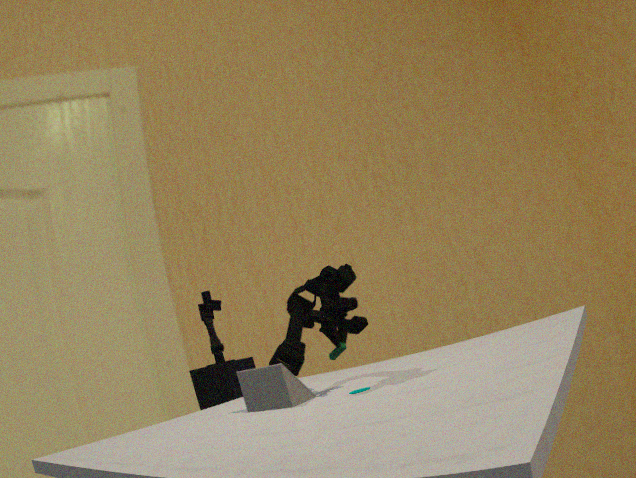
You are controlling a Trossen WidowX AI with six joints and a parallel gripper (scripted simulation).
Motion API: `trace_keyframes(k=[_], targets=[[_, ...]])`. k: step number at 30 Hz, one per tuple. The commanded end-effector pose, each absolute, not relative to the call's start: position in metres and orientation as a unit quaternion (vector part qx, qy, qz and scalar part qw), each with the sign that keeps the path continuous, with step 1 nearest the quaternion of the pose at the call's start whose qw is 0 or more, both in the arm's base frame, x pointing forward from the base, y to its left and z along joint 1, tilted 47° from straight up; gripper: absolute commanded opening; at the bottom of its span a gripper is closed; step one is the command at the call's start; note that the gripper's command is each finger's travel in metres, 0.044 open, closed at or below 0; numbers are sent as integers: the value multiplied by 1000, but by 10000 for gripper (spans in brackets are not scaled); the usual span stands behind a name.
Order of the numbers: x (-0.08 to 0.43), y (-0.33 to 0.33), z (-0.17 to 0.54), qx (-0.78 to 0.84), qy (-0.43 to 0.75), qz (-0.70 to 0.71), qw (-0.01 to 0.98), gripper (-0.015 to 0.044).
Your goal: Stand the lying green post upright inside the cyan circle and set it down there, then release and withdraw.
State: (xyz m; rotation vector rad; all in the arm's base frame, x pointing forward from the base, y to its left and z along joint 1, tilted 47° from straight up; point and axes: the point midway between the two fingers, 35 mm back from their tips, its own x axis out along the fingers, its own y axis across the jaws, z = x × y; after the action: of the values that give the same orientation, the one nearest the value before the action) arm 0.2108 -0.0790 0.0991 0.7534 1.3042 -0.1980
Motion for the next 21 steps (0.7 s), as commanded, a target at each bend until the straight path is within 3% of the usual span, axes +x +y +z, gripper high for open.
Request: trace_keyframes(k=[1,21], targets=[[209,-78,97,340,587,-99,728,23],[206,-76,96,328,547,-136,758,23]])
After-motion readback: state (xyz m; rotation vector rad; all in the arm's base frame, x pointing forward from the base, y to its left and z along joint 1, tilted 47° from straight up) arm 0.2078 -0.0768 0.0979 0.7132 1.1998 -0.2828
